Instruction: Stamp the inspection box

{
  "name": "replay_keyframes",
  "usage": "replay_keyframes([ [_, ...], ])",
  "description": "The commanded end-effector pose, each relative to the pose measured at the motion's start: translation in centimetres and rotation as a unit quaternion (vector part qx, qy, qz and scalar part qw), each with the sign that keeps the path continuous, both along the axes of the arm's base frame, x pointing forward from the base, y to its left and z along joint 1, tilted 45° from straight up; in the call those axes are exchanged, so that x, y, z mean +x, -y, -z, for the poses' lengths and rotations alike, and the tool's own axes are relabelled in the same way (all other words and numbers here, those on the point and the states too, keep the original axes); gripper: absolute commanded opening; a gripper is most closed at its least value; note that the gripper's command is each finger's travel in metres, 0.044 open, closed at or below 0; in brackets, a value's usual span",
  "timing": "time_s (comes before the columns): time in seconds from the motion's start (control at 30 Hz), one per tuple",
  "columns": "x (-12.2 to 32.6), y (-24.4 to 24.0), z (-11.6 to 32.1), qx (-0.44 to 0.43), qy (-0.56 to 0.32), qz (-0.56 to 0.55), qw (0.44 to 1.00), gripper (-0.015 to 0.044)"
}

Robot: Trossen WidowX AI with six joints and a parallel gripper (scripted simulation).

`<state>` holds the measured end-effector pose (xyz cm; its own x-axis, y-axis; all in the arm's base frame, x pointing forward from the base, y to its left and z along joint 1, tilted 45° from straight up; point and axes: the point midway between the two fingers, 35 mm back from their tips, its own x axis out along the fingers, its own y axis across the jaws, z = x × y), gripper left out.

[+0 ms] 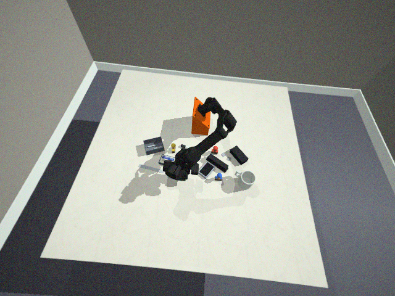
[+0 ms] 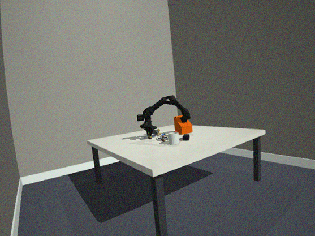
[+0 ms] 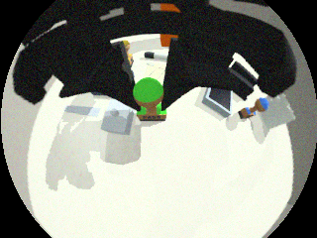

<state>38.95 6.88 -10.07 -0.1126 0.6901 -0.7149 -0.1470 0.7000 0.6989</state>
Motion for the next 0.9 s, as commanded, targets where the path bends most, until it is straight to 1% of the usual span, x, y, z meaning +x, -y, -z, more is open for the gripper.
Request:
replay_keyframes([
  [0.0,0.02,0.11,-0.13,0.0,0.0,-0.001,1.0,0.0],
  [0.87,0.25,1.0,-0.99,-0.002,0.0,0.0,1.0,0.0],
])
